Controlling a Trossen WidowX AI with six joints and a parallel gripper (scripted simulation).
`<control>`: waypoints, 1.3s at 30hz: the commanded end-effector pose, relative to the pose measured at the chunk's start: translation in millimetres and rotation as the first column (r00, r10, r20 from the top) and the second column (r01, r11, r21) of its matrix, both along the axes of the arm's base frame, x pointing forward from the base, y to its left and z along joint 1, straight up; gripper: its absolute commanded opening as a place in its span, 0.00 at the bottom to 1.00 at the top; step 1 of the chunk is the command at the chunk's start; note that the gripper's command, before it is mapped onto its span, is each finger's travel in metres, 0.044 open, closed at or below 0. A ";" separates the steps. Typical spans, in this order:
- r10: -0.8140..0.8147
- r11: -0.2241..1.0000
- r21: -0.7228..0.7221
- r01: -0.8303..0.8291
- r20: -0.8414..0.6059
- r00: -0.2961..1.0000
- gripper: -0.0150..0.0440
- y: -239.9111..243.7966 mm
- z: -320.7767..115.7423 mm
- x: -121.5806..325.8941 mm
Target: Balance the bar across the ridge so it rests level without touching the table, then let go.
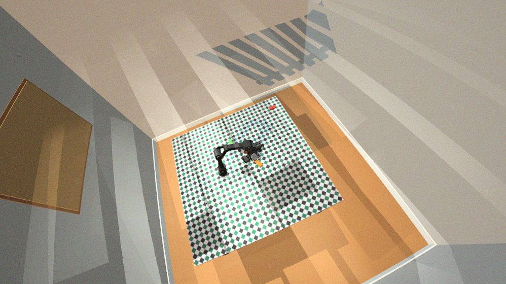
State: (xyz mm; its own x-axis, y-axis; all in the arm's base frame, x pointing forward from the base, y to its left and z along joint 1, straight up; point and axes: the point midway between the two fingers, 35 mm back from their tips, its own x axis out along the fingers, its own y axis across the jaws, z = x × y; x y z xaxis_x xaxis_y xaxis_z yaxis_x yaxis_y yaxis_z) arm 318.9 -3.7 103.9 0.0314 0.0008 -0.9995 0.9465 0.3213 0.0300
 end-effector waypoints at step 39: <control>-0.003 1.000 -0.001 0.003 0.003 1.000 0.25 -0.5 -3.7 0.1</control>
